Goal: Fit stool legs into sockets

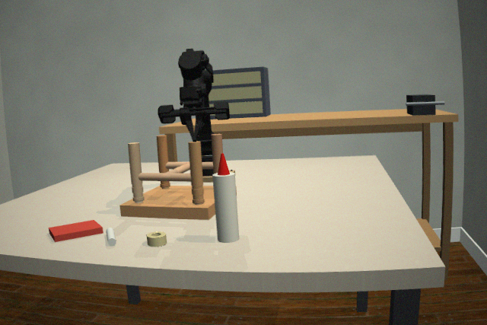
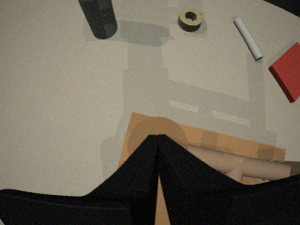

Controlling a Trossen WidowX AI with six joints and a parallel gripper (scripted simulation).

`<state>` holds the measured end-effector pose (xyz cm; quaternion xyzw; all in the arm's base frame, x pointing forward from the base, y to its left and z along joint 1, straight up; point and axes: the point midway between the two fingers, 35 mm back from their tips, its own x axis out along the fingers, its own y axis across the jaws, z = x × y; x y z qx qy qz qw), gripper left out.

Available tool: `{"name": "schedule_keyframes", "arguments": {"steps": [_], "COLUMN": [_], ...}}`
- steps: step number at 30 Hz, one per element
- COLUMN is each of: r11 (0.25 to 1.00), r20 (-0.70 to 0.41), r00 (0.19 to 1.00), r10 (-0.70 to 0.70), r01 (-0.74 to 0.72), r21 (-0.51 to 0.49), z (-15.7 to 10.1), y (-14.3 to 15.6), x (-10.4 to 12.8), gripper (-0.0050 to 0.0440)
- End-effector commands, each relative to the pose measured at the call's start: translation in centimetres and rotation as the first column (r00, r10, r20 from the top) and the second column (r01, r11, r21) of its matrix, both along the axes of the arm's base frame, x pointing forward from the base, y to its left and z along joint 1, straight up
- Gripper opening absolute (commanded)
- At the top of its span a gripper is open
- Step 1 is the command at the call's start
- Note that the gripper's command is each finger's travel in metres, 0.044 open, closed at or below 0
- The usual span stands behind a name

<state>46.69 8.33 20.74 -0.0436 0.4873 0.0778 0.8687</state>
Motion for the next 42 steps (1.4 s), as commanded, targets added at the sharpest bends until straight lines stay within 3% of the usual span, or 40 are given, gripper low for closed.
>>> {"name": "schedule_keyframes", "arguments": {"steps": [1, 42], "r11": [1.000, 1.000], "r20": [-0.023, -0.023], "r00": [1.000, 1.000], "r10": [-0.004, -0.004], "r01": [0.004, 0.004], "r21": [-0.005, -0.005], "z": [-1.05, -1.54], "y": [-0.10, -0.10], "x": [-0.22, -0.22], "gripper": [0.0000, 0.0000]}}
